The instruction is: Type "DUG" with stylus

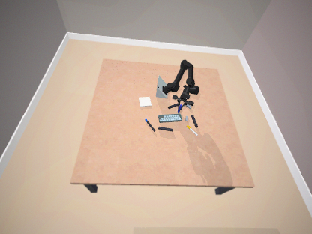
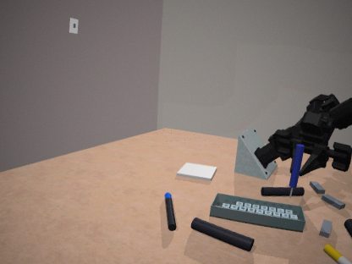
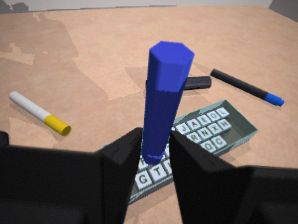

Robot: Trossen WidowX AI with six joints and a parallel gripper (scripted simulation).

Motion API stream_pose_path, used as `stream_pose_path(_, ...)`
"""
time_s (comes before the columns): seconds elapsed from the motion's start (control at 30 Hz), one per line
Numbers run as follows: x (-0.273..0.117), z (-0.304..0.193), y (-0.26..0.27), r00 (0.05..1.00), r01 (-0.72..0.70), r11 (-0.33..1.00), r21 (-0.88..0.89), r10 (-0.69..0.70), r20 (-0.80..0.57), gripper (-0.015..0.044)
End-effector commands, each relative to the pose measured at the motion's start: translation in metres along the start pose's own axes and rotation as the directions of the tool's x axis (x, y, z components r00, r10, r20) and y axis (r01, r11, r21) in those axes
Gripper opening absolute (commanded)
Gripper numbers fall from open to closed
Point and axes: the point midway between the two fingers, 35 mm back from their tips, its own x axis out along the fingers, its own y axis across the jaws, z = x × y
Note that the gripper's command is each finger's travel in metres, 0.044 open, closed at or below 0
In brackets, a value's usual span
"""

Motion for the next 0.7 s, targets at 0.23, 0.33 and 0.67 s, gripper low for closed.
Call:
stream_pose_path(0.23, 0.003, -0.006, 0.003, 1.0, -0.005, 1.0, 0.004, 0.005, 0.008, 0.0)
stream_pose_path(0.33, 0.006, -0.012, 0.003, 1.0, -0.007, 1.0, 0.005, 0.007, 0.009, 0.0)
stream_pose_path(0.67, 0.008, -0.016, 0.003, 1.0, -0.007, 1.0, 0.005, 0.007, 0.009, 0.0052)
